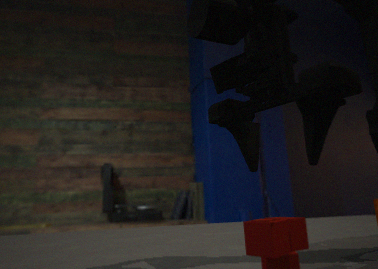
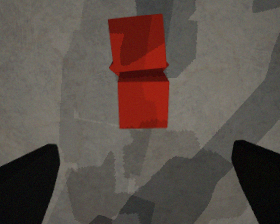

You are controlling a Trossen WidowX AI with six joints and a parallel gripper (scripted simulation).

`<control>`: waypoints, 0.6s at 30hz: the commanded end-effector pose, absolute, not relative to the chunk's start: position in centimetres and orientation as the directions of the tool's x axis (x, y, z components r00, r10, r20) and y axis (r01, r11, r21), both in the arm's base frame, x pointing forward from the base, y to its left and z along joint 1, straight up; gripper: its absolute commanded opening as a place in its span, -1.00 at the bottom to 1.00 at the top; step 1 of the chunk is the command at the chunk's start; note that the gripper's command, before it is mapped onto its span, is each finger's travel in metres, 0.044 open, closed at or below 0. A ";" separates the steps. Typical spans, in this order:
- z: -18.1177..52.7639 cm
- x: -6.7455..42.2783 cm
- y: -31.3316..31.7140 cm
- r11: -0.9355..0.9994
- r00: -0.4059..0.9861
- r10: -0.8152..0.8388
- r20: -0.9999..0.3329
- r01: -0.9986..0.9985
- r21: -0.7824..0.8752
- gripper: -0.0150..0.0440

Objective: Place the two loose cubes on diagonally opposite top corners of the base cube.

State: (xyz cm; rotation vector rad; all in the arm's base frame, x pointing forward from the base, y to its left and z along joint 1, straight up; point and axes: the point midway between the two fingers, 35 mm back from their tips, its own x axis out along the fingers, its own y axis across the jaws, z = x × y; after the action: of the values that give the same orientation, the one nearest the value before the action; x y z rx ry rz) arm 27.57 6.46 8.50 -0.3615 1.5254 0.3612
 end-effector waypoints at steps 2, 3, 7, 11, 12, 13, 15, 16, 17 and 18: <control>8.9 27.7 6.5 0.895 0.020 0.004 -1.000 -0.446 -0.005 0.86; 8.6 27.6 6.7 0.895 0.015 0.004 -1.000 -0.445 -0.004 0.86; 8.9 27.3 11.4 0.895 0.015 0.008 -1.000 -0.446 0.000 0.86; 9.0 25.8 17.2 0.895 0.014 0.012 -1.000 -0.446 0.005 0.86; 9.1 25.3 18.4 0.895 0.013 0.013 -1.000 -0.446 0.006 0.86; 9.1 25.0 19.1 0.895 0.013 0.014 -1.000 -0.446 0.006 0.86; 9.1 24.9 19.3 0.895 0.013 0.014 -1.000 -0.446 0.007 0.86; 9.1 24.9 19.3 0.895 0.013 0.014 -1.000 -0.446 0.007 0.86; 9.1 24.9 19.3 0.895 0.013 0.014 -1.000 -0.446 0.007 0.86; 9.1 24.9 19.3 0.895 0.013 0.014 -1.000 -0.446 0.007 0.86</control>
State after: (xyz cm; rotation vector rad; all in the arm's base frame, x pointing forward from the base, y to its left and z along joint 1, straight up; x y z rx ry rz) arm 25.01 18.68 8.95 -0.3677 1.5249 0.3801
